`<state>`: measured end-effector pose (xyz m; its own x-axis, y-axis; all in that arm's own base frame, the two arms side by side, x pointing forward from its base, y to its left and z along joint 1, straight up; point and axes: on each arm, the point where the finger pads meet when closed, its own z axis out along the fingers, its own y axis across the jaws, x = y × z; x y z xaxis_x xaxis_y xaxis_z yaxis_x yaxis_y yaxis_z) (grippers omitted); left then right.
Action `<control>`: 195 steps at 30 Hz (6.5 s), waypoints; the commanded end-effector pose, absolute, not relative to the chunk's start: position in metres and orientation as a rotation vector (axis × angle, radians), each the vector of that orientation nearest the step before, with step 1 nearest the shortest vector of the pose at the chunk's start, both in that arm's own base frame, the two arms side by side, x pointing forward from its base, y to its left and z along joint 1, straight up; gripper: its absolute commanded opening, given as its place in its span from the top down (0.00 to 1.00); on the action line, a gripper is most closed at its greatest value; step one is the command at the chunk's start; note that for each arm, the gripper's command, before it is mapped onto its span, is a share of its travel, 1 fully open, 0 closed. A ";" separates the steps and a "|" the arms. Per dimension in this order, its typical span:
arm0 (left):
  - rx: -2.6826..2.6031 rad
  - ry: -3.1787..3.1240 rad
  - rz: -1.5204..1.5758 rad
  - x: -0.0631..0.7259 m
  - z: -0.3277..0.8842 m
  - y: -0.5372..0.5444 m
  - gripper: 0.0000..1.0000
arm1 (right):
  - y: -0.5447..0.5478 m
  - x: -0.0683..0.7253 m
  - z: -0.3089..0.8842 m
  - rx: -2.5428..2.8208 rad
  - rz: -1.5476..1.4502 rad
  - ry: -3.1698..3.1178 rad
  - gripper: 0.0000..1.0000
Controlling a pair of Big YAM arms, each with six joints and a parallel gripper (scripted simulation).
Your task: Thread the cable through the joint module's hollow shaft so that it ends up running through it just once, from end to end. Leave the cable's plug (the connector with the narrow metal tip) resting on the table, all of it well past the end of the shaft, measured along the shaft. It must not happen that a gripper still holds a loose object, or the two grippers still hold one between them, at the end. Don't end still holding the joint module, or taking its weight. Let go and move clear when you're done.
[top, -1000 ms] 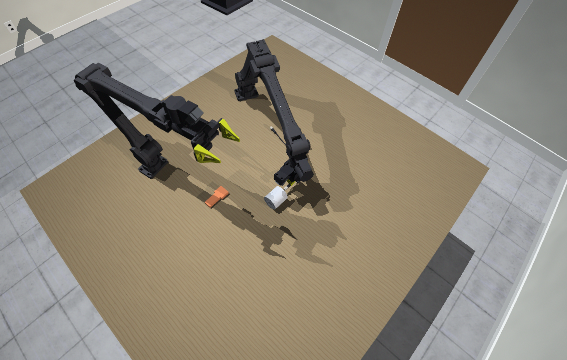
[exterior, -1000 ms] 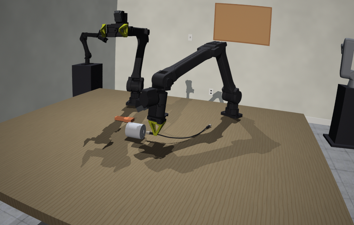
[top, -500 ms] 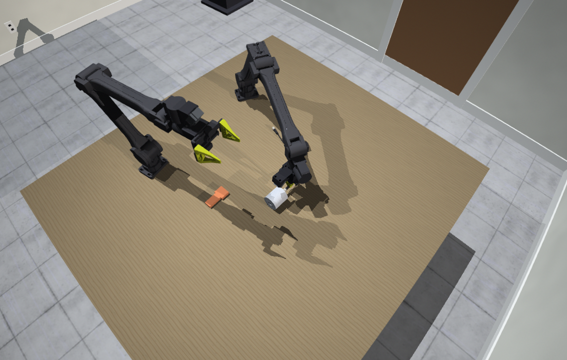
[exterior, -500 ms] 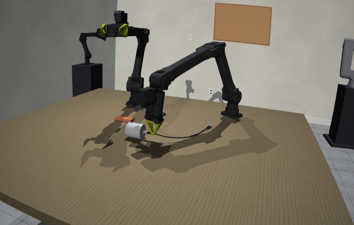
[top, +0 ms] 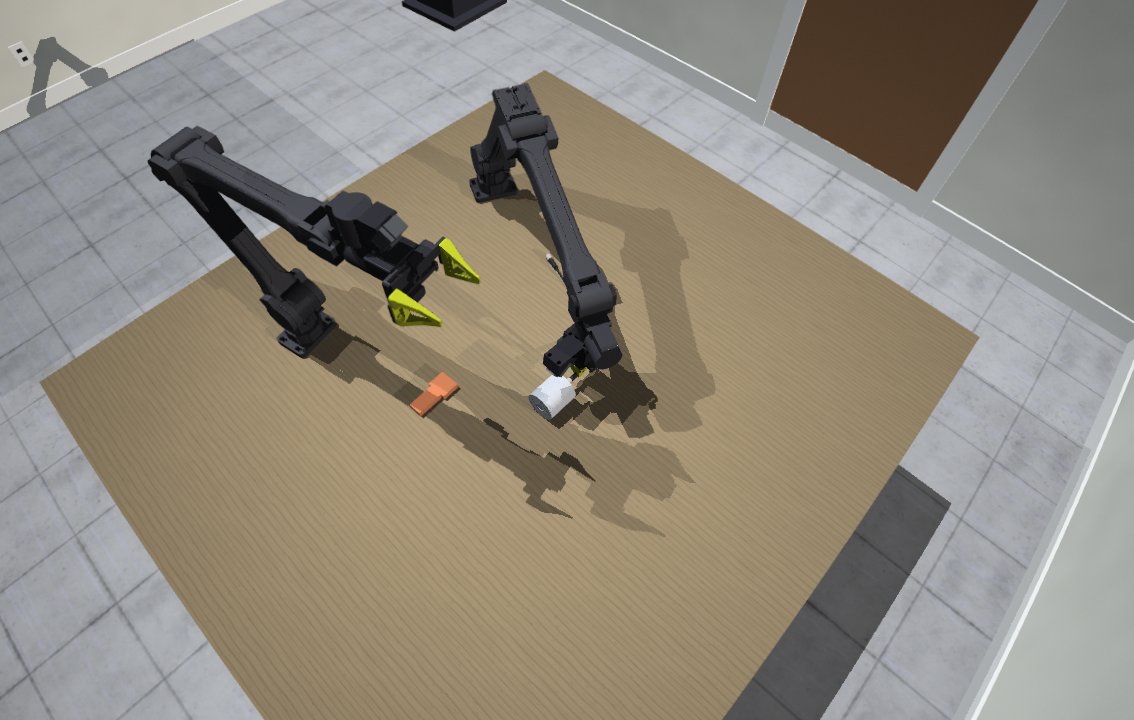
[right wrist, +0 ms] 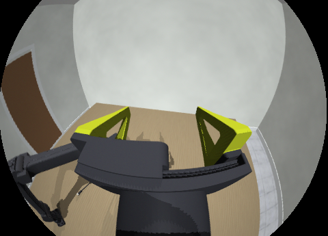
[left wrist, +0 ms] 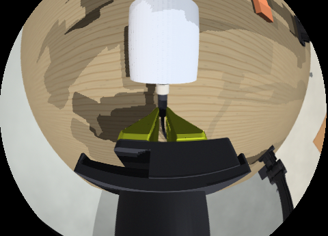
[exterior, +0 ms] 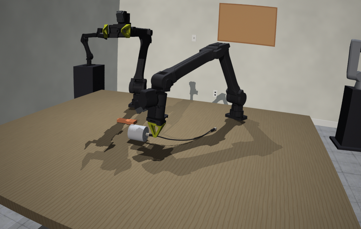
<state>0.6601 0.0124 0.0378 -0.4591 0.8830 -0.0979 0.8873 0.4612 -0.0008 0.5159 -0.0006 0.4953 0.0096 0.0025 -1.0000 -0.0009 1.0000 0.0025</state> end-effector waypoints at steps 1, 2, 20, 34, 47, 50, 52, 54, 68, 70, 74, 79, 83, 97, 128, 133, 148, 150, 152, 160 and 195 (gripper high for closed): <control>1.572 2.577 -0.037 0.685 0.055 0.006 1.00 | -0.006 0.518 0.519 0.016 -0.001 1.527 0.04; 1.574 2.575 -0.037 0.685 0.055 0.005 1.00 | -0.006 0.518 0.519 0.016 -0.001 1.527 0.04; 1.580 2.572 -0.037 0.685 0.055 -0.001 1.00 | -0.006 0.518 0.519 0.016 -0.001 1.527 0.04; 1.577 2.577 -0.037 0.687 0.054 -0.001 1.00 | -0.006 0.518 0.519 0.016 -0.001 1.527 0.04; 1.579 2.576 -0.039 0.693 0.053 -0.017 1.00 | -0.006 0.518 0.519 0.016 -0.001 1.527 0.04; 1.578 2.577 -0.039 0.695 0.054 -0.020 1.00 | -0.006 0.518 0.519 0.016 -0.001 1.527 0.04; 1.556 2.590 -0.035 0.695 0.054 0.002 1.00 | -0.006 0.518 0.519 0.016 -0.001 1.527 0.04; 1.551 2.590 -0.039 0.695 0.055 -0.005 1.00 | -0.006 0.518 0.519 0.016 -0.001 1.527 0.04; 1.589 2.562 -0.042 0.696 0.056 -0.019 1.00 | -0.006 0.518 0.519 0.016 -0.001 1.527 0.04; 1.582 2.566 -0.038 0.697 0.057 -0.017 0.68 | -0.006 0.518 0.519 0.016 -0.001 1.527 0.04; 1.582 2.566 -0.038 0.697 0.057 -0.017 0.68 | -0.006 0.518 0.519 0.016 -0.001 1.527 0.04; 1.583 2.566 -0.039 0.696 0.056 -0.017 0.68 | -0.006 0.518 0.519 0.016 -0.001 1.527 0.04; 1.583 2.567 -0.039 0.696 0.056 -0.017 0.68 | -0.006 0.518 0.519 0.016 -0.001 1.527 0.04; 1.583 2.567 -0.039 0.696 0.056 -0.017 0.68 | -0.006 0.518 0.519 0.016 -0.001 1.527 0.04; 1.579 2.601 -0.068 0.676 0.087 -0.004 0.68 | -0.006 0.518 0.519 0.016 -0.001 1.527 0.04; 1.574 2.604 -0.067 0.673 0.083 0.001 0.68 | -0.006 0.518 0.519 0.016 -0.001 1.527 0.04; 1.505 2.615 -0.053 0.670 0.098 0.007 0.68 | -0.006 0.518 0.519 0.016 -0.001 1.527 0.04; 1.476 2.620 -0.054 0.670 0.098 0.008 0.68 | -0.006 0.518 0.519 0.016 -0.001 1.527 0.04; 1.441 2.626 -0.057 0.669 0.097 0.010 0.68 | -0.006 0.518 0.519 0.016 -0.001 1.527 0.04; 1.265 2.647 -0.080 0.661 0.092 0.018 0.68 | -0.006 0.518 0.519 0.016 -0.001 1.527 0.04; 1.097 2.663 -0.181 0.636 0.036 0.013 0.68 | -0.006 0.518 0.519 0.016 -0.001 1.527 0.04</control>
